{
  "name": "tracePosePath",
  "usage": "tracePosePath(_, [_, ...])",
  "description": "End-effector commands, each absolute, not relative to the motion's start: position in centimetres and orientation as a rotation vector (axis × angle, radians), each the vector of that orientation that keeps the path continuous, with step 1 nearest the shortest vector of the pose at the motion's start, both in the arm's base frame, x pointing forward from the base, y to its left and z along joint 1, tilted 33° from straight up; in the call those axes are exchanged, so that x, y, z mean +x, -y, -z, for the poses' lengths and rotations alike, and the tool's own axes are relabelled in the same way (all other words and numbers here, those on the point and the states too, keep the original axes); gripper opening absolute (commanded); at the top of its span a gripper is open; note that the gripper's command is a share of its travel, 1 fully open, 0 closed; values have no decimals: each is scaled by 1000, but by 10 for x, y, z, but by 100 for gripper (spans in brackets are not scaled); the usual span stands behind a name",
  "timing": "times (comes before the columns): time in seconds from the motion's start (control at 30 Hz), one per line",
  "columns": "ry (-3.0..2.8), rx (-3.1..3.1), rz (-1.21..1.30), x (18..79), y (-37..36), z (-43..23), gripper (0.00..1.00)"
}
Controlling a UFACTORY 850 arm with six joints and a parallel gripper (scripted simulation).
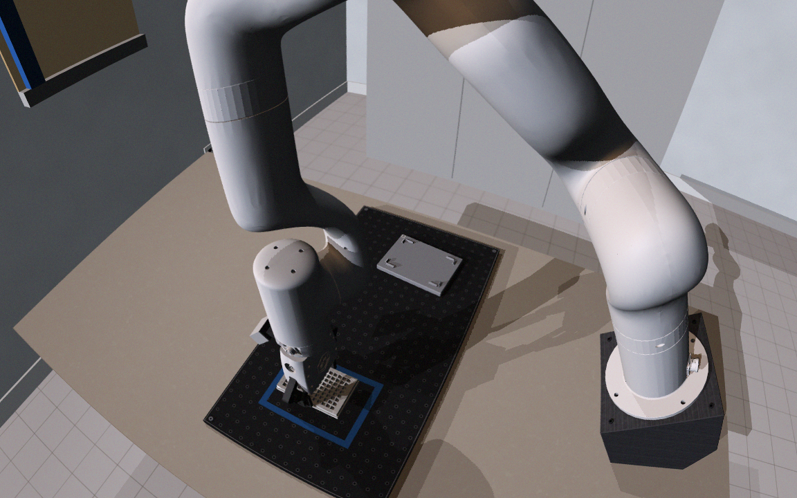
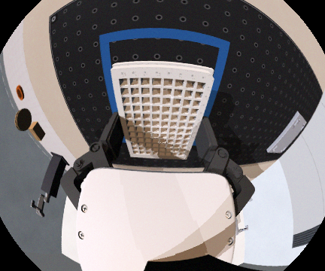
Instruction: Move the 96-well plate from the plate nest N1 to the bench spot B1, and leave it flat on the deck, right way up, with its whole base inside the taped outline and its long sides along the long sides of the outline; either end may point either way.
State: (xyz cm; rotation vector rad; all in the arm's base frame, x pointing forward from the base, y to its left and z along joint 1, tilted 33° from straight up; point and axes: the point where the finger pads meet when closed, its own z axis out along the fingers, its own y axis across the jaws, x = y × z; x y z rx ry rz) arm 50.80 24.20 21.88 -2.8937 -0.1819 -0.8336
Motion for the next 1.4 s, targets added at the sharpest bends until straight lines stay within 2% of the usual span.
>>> tracePosePath(0.0, [183,-2886,839,512,-243,-214,0])
tracePosePath(1.37, [183,-2886,839,523,-246,-196,0])
